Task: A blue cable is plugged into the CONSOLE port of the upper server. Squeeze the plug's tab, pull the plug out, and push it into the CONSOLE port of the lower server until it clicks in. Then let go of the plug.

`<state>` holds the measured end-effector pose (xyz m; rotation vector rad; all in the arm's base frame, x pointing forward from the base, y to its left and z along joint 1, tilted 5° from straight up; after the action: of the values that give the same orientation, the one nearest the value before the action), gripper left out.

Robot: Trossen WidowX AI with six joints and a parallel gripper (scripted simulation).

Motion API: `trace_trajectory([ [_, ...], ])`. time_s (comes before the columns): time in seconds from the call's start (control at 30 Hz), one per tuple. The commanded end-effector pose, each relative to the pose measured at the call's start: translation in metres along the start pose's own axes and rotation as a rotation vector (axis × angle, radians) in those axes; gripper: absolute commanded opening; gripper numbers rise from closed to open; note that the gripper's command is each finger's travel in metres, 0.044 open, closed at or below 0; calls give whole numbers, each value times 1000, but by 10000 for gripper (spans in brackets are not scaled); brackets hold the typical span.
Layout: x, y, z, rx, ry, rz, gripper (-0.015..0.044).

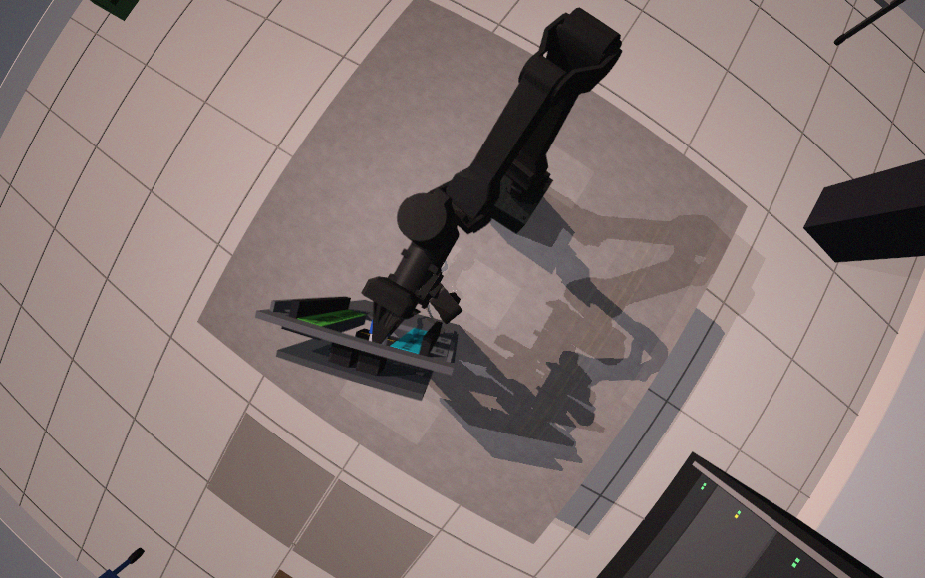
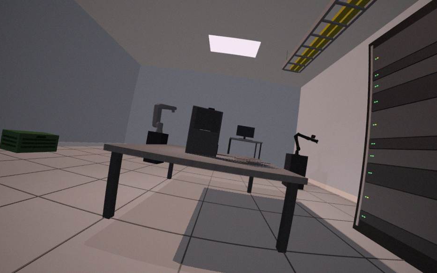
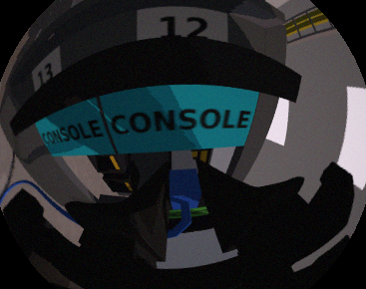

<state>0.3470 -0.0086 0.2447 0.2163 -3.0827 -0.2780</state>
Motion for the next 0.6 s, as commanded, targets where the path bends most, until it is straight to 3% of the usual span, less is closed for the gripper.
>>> trace_trajectory([
  [0.0,-2,1,1,-4,-4,2,0],
  [0.57,10,-3,0,-4,-4,2,0],
])
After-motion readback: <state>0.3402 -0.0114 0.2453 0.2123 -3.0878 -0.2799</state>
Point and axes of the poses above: the point midway between the two fingers, 35 mm back from their tips, its own x axis back along the fingers, its own z axis across the jaws, y = z × x, the point moved 6 cm from there along x, back along the fingers, and after that the axes turned 15 degrees about -x, right-handed, at the moved point
